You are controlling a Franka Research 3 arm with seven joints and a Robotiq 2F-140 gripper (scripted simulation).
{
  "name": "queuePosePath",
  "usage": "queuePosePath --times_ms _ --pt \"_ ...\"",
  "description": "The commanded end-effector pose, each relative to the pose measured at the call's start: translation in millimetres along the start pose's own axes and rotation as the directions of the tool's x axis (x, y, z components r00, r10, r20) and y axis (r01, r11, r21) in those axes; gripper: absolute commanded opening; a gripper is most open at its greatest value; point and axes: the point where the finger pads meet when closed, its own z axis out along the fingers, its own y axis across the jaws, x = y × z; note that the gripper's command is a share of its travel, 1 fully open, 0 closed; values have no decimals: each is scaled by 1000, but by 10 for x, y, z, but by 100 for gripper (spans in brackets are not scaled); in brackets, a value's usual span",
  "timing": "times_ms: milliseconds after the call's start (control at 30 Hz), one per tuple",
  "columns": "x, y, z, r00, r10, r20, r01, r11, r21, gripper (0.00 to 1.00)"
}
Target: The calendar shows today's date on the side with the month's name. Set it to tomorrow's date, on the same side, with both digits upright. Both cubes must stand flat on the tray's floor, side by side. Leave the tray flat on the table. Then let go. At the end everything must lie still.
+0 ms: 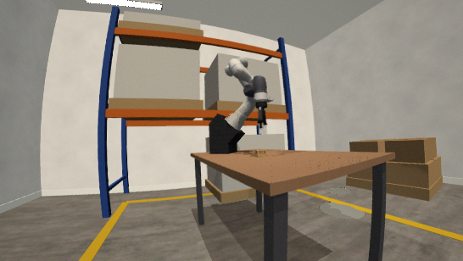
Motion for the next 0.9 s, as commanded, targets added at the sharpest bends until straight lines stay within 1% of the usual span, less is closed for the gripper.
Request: queuePosePath --times_ms 0,267,333,367,467,500,533,700,833,867 --pt "-36 -8 27 985 -173 3 173 985 12 100" --pt "-40 -9 66 948 -318 2 318 948 12 100" --pt "-40 -9 66 948 -318 2 318 948 12 100" --pt "-42 -9 80 931 -365 2 365 931 11 100" --pt "-44 -10 95 909 -416 2 416 909 11 100" --pt "-44 -10 96 909 -417 2 417 909 11 100" --pt "-45 -10 105 895 -447 2 447 895 11 100" --pt "-50 -11 130 854 -521 2 521 853 10 100" --pt "-54 -12 154 810 -586 2 586 810 10 100" --pt "-54 -12 154 810 -586 2 586 810 10 100"
